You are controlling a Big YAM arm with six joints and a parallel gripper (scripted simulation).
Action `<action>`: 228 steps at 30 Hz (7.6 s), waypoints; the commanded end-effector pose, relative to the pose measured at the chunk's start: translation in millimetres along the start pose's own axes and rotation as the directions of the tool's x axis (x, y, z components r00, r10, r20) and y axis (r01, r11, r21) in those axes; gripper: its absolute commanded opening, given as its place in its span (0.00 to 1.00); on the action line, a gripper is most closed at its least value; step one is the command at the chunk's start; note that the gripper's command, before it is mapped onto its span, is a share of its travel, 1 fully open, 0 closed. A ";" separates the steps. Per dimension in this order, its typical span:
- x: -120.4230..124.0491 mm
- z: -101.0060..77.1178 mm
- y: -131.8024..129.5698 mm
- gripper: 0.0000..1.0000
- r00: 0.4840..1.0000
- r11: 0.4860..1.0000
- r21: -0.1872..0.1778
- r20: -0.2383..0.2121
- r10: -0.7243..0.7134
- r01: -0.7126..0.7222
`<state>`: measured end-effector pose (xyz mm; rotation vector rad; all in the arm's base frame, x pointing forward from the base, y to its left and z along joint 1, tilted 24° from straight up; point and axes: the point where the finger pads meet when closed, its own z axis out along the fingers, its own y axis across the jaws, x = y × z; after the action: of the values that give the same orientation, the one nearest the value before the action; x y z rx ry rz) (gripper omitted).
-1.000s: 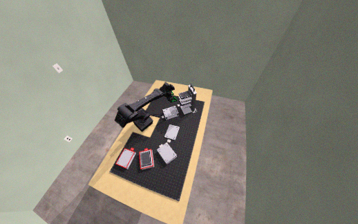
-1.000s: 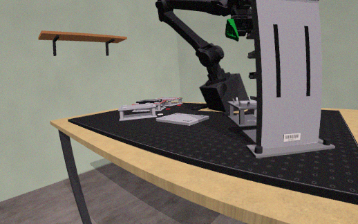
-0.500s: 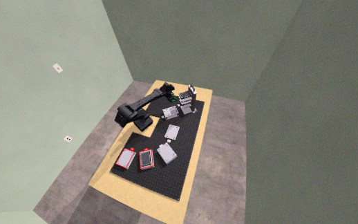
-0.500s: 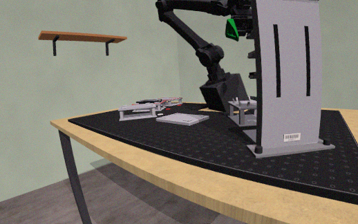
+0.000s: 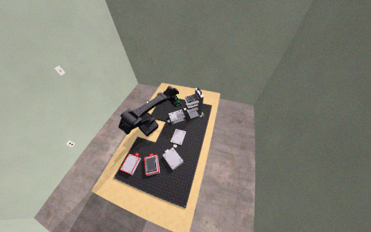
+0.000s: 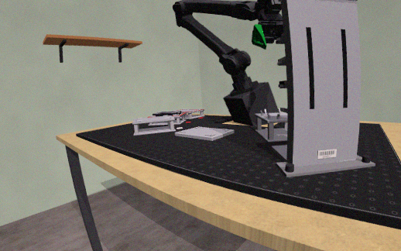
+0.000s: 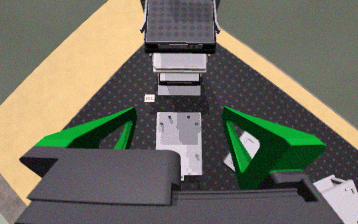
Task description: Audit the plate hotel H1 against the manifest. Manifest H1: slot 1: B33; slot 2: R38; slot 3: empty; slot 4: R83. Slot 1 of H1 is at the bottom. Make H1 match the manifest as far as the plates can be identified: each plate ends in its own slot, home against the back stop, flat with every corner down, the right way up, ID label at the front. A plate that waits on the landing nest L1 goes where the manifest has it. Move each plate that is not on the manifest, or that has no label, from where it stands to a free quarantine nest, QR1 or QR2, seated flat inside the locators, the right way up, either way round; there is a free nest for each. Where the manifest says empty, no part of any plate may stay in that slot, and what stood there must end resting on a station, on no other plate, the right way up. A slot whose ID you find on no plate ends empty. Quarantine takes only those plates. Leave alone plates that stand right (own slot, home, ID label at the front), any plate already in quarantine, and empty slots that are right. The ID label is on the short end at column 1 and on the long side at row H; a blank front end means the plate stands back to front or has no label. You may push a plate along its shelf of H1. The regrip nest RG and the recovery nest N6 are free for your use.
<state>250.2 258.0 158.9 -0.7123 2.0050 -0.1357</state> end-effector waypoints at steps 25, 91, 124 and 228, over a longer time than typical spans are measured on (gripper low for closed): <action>19.8 18.3 -2.0 1.00 1.000 1.000 0.002 0.015 0.020 -0.020; -1.5 49.4 -0.2 1.00 0.999 0.999 -0.005 0.040 0.037 -0.037; -1.5 49.4 -0.2 1.00 0.999 0.999 -0.005 0.040 0.037 -0.037; 39.3 89.5 0.8 1.00 0.999 1.000 -0.003 0.037 0.032 -0.031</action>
<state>303.5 244.7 72.2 -0.6909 1.9990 -0.1175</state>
